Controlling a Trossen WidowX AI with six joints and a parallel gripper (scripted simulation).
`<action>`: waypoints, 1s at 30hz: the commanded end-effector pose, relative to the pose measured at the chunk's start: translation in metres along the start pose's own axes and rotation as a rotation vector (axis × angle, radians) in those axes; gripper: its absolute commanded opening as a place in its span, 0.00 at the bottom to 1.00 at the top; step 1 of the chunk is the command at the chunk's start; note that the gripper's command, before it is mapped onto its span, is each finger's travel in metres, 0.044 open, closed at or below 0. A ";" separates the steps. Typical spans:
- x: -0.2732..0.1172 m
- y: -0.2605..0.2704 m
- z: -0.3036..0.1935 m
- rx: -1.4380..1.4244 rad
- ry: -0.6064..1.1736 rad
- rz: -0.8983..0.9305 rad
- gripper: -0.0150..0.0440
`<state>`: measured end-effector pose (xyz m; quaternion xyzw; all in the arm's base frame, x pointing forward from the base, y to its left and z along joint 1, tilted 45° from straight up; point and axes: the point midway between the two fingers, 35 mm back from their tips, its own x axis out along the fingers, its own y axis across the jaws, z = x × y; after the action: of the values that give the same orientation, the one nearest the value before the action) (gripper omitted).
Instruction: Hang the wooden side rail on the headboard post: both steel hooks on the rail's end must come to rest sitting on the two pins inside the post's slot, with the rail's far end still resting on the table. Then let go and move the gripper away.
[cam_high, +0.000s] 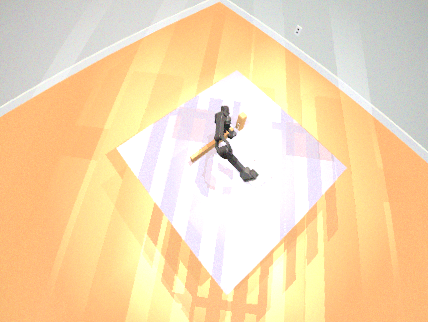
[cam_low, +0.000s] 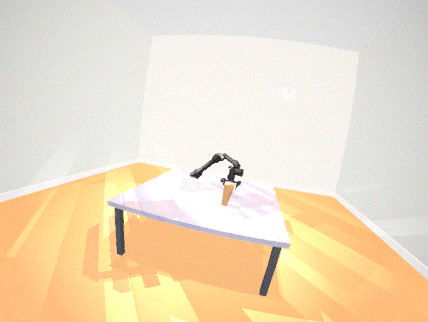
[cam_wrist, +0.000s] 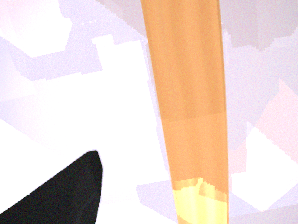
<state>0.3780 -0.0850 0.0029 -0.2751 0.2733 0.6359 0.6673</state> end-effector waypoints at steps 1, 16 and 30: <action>0.010 0.000 0.001 0.004 -0.004 0.004 1.00; 0.034 0.000 0.001 0.004 -0.005 0.004 1.00; 0.055 0.002 0.003 0.003 -0.008 0.004 1.00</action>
<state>0.3796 -0.0508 -0.0306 -0.2744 0.2721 0.6363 0.6677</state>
